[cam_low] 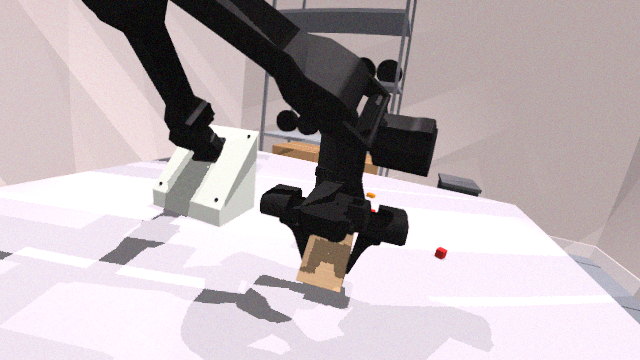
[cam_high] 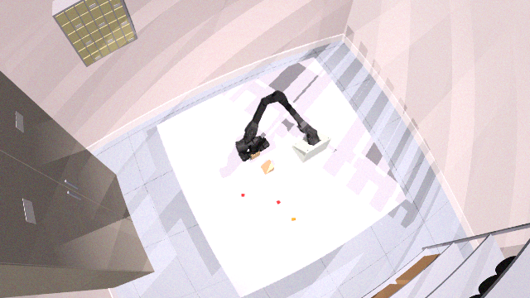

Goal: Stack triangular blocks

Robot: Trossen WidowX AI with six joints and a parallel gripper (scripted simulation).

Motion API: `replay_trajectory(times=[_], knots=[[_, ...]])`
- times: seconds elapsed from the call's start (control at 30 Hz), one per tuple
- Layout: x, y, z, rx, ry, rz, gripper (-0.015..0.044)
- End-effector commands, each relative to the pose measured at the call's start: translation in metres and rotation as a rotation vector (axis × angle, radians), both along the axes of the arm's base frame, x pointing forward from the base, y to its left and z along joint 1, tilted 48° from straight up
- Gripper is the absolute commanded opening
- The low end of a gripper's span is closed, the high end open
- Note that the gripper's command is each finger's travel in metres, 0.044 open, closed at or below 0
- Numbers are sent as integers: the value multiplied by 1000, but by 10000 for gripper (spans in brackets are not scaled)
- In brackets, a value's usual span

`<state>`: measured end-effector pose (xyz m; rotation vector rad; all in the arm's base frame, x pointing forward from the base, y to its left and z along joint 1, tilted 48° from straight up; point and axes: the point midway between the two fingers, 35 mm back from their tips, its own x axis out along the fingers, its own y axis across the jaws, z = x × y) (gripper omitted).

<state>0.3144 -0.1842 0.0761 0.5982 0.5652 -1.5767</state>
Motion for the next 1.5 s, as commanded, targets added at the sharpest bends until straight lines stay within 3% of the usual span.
replay_trajectory(times=[0.0, 0.27, 1.47], knots=[[1, 0, 0, -4, -75, -62, 0], [0, 0, 0, -18, -222, -195, 0], [0, 0, 0, -18, -222, -195, 0]])
